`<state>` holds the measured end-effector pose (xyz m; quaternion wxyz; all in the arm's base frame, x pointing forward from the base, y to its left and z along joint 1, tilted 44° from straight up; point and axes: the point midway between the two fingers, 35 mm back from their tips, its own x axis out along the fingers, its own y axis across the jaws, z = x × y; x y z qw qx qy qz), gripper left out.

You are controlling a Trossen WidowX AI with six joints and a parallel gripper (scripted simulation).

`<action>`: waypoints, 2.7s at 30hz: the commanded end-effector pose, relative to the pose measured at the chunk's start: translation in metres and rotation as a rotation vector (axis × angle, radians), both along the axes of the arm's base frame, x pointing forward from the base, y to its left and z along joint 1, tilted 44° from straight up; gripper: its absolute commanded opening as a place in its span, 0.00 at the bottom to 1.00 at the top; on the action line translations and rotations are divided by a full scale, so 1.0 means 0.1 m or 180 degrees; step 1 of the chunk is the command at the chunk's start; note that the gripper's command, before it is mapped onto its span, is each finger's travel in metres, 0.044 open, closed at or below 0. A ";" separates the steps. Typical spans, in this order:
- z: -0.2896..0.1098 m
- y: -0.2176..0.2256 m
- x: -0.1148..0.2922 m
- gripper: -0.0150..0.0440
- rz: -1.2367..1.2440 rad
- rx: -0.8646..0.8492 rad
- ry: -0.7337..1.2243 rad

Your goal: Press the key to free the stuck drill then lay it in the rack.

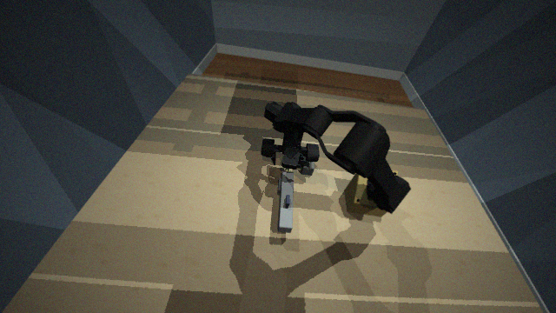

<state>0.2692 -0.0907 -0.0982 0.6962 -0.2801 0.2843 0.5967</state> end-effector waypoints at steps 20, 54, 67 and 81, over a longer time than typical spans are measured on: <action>0.04 0.09 0.02 1.00 -0.0009 0.0005 -0.0002; 0.05 0.12 0.03 0.38 -0.0004 -0.0006 -0.0013; 0.07 0.10 0.02 0.25 -0.0009 0.0006 -0.0002; 0.08 0.09 0.01 0.25 -0.0009 0.0005 -0.0002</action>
